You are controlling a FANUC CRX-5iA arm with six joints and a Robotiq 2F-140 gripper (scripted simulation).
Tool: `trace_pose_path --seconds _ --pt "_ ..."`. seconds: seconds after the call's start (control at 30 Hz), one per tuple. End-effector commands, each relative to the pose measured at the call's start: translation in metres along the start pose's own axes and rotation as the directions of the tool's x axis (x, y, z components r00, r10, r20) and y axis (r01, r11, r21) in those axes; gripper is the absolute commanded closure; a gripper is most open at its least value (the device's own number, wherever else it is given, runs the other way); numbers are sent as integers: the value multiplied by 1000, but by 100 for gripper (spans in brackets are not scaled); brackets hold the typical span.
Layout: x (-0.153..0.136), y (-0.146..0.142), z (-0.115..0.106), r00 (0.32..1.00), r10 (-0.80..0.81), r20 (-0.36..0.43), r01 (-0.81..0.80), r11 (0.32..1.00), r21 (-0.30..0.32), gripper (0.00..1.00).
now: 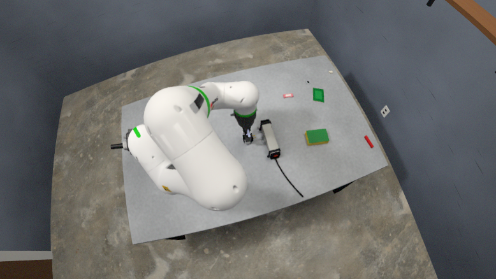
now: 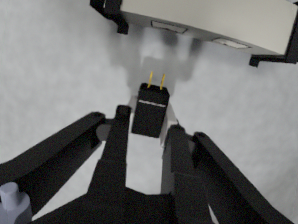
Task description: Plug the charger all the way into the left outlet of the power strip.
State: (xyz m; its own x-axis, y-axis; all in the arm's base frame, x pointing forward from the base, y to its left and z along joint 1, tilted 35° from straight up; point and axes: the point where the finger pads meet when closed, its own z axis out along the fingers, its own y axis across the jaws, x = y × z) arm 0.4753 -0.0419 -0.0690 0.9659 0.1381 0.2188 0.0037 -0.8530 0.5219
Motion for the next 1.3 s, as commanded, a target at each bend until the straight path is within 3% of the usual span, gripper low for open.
trace_pose_path --seconds 0.0,1.27 --pt "1 0 0 1000 0 -1 0 1000 0 90" --pt "25 0 0 1000 0 -2 0 1000 0 90"
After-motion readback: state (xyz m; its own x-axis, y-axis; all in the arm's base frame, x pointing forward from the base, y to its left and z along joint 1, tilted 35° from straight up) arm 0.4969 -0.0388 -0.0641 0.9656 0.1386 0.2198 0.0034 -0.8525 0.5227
